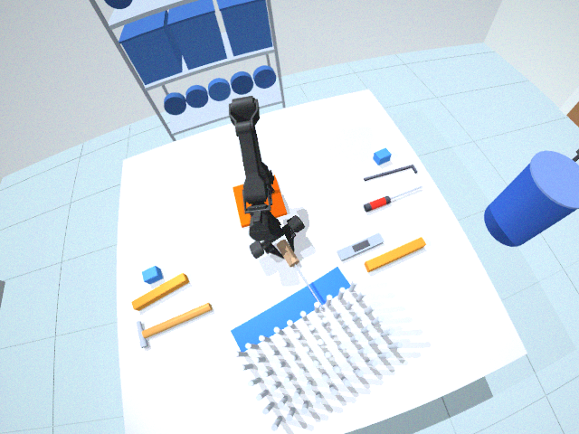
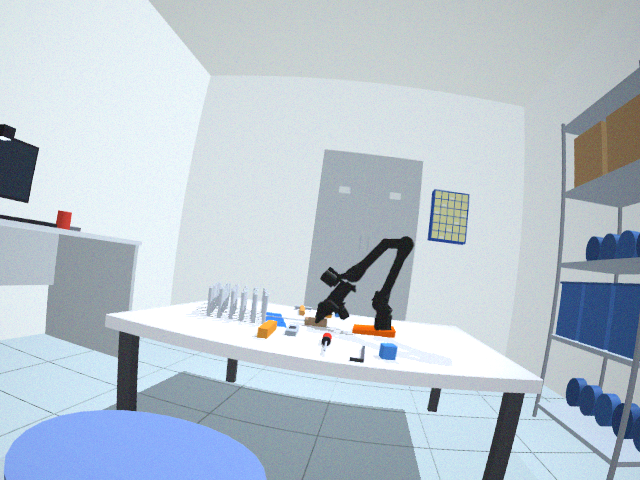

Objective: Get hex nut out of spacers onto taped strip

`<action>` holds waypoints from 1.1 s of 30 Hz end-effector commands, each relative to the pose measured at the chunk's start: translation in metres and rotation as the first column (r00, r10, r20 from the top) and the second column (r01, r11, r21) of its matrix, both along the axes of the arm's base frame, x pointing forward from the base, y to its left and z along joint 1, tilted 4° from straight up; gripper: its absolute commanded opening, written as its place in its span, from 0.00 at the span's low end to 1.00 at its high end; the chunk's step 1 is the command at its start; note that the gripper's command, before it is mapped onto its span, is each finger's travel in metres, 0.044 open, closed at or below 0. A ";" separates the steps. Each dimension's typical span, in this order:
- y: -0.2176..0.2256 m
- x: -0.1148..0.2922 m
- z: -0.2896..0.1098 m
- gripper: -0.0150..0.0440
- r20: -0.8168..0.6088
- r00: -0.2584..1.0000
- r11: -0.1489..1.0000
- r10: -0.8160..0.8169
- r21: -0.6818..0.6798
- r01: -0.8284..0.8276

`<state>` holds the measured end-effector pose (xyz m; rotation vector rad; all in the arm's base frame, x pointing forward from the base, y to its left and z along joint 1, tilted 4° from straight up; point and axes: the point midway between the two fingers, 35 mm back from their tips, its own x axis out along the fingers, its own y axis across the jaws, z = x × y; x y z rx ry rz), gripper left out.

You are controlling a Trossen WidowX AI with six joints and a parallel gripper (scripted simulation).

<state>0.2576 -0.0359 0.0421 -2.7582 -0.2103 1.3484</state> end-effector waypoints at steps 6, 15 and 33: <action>0.001 -0.006 0.000 0.25 0.003 1.000 1.000 0.005 0.000 -0.005; 0.000 -0.011 0.000 0.25 0.003 1.000 1.000 0.005 -0.001 -0.005; -0.001 -0.020 -0.001 0.25 0.002 1.000 1.000 0.005 -0.001 -0.005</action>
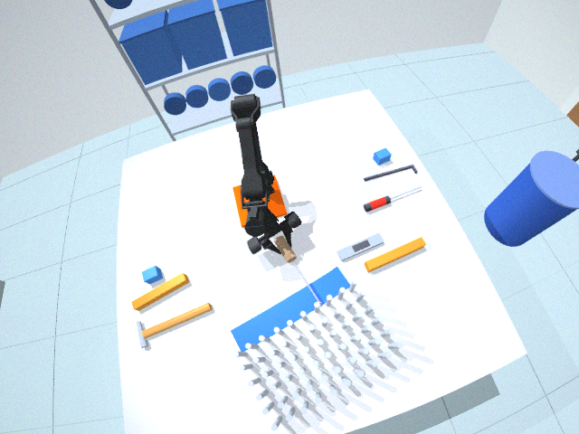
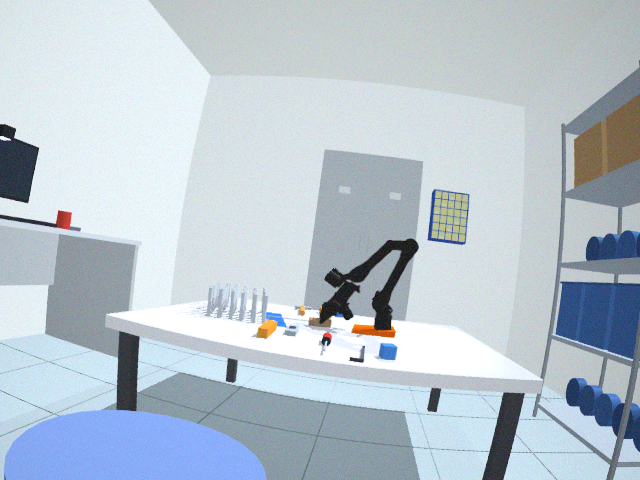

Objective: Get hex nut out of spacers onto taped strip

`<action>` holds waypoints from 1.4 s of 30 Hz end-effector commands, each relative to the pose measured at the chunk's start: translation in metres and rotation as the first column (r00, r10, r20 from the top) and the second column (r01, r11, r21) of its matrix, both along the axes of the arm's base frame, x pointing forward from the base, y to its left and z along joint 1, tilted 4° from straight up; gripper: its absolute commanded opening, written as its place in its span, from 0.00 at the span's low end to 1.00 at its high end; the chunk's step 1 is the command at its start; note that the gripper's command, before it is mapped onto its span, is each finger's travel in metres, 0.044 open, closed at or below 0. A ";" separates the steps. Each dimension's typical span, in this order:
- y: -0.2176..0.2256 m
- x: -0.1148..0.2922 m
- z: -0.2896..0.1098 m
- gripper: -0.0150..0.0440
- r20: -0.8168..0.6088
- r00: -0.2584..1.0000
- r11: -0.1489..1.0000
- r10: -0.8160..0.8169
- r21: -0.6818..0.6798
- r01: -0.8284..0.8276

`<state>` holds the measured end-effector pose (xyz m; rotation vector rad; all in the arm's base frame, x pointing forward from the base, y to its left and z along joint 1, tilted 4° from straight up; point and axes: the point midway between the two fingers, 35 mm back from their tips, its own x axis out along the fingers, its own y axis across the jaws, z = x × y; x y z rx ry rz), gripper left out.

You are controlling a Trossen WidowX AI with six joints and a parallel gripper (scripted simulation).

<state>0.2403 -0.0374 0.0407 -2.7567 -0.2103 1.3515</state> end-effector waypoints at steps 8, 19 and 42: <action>0.001 -0.004 0.002 0.25 0.004 1.000 1.000 0.005 -0.001 -0.005; 0.000 -0.002 0.010 0.25 0.004 1.000 1.000 0.005 -0.001 -0.005; 0.000 -0.001 0.024 0.25 0.006 1.000 1.000 0.005 -0.002 -0.005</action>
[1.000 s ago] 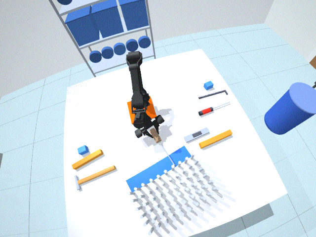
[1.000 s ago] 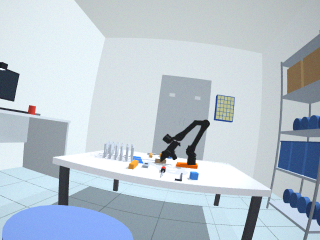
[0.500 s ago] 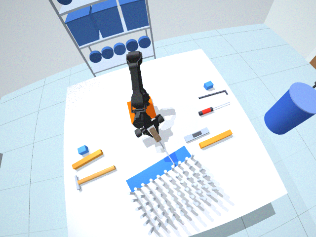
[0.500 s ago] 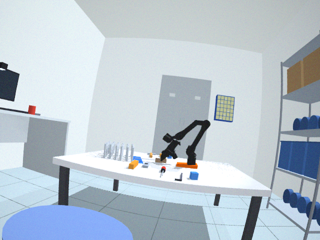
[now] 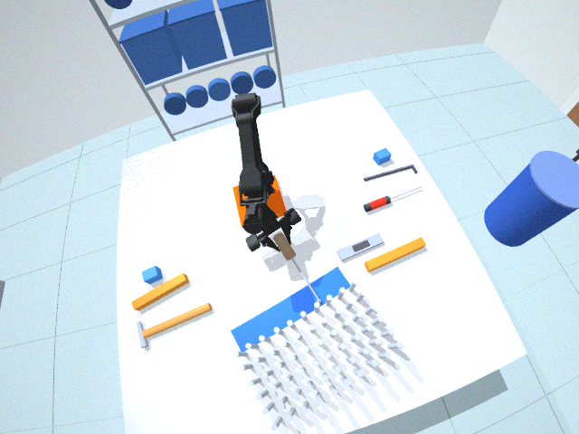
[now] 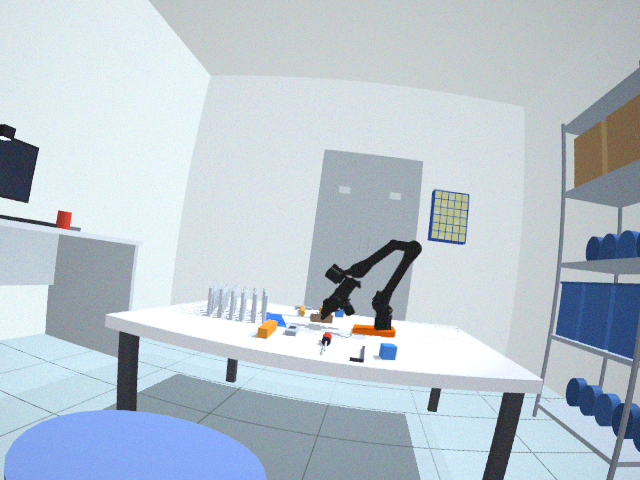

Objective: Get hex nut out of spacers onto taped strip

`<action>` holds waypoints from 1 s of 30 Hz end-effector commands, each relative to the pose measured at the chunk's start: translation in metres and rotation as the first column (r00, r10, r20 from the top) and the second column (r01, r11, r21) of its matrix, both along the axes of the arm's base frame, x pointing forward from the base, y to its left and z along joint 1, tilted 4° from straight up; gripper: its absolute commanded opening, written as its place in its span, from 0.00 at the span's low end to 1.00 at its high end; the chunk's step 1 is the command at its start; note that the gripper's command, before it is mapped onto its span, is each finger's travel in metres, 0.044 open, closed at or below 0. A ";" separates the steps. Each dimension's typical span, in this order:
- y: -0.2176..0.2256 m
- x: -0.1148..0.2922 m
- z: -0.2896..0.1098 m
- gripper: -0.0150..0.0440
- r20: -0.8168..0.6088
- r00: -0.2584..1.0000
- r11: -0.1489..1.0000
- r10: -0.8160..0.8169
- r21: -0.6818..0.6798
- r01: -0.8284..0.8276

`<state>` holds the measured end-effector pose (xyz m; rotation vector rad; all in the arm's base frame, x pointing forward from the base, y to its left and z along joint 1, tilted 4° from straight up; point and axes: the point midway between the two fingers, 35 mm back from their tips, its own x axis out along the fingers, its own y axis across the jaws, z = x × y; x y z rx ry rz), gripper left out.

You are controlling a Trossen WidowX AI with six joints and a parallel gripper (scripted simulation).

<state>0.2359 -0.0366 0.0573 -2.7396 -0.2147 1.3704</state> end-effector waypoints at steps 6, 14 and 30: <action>-0.002 -0.004 0.008 0.25 0.021 1.000 1.000 0.004 -0.009 -0.004; -0.004 -0.030 0.009 0.25 0.018 1.000 1.000 0.004 -0.009 -0.004; -0.007 -0.033 0.053 0.25 0.019 1.000 1.000 0.005 -0.010 -0.005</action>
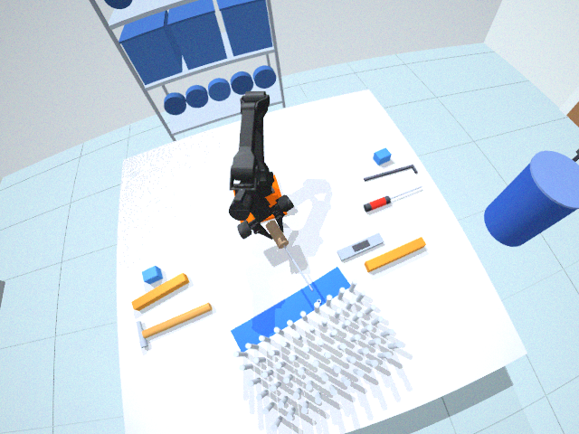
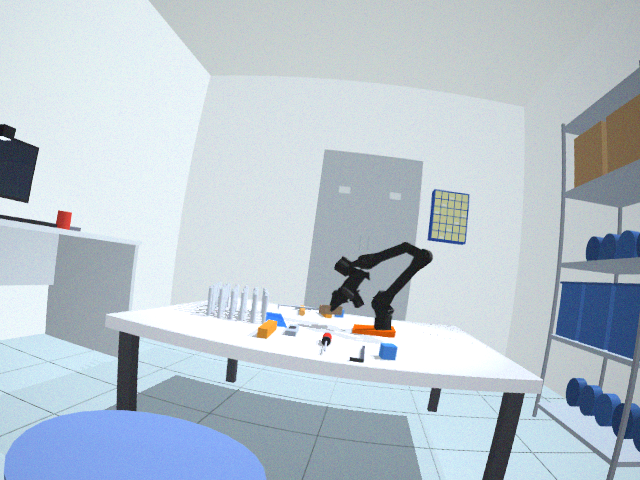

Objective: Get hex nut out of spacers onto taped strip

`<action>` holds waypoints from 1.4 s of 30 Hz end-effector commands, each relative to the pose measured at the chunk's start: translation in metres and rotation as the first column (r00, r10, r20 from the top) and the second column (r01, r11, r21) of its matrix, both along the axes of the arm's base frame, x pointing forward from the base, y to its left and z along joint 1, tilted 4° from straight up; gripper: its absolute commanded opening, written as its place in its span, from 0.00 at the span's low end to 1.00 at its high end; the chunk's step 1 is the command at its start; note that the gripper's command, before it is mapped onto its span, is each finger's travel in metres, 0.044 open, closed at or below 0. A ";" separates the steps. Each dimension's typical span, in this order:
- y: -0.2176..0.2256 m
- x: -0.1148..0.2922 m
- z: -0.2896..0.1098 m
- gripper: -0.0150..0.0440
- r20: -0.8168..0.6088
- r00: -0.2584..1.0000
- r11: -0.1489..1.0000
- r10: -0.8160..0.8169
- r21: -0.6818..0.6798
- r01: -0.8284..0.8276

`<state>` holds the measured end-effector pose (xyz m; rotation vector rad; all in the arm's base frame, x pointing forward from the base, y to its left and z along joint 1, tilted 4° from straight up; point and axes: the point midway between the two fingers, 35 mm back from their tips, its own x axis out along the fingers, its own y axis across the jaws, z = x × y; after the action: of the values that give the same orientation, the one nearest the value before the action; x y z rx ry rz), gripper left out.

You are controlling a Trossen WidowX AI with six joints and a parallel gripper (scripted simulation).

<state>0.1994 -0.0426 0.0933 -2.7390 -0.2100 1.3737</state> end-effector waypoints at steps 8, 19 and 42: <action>-0.001 0.003 0.052 0.25 0.022 1.000 1.000 0.007 -0.008 -0.007; 0.002 -0.004 0.098 0.25 0.022 1.000 1.000 0.007 -0.008 -0.007; -0.049 0.003 0.098 0.25 -0.126 0.910 0.781 0.396 -0.474 -0.405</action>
<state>0.2000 -0.0836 0.1863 -3.1660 -0.4884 1.7101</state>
